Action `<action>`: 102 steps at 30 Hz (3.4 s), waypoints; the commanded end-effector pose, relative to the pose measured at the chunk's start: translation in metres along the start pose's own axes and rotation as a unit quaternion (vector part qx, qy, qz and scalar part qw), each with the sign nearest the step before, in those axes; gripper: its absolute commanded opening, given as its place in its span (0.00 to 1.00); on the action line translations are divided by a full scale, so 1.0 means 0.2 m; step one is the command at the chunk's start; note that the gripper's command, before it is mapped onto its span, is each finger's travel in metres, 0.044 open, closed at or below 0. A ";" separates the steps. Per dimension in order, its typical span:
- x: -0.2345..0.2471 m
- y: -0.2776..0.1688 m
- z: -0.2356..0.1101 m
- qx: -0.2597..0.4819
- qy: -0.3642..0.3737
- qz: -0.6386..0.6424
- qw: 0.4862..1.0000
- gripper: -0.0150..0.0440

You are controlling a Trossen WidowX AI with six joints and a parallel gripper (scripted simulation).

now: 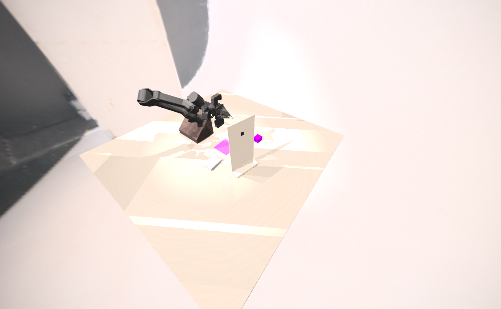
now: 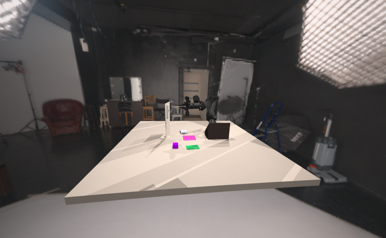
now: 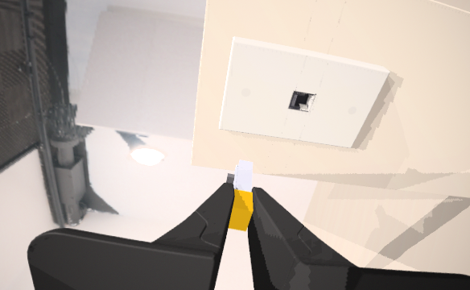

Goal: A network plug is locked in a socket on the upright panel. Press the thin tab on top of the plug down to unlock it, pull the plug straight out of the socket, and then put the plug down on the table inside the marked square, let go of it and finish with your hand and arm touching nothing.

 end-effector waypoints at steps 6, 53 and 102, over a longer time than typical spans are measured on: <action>-0.23 -0.13 -0.01 0.028 -0.141 0.030 0.989 0.25; -0.81 -0.29 -0.25 -0.025 -0.447 0.017 0.894 0.25; -0.97 -0.30 -0.24 -0.024 -0.448 0.017 0.894 0.25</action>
Point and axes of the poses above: the point midway between the two fingers, 35 mm back from their tips, its own z axis out along the fingers, its own x axis across the jaws, y = z × x, the point moved 6 cm from there along -z, back along the fingers, and after that the axes turned 2 degrees about -z, right-handed, at the moved point
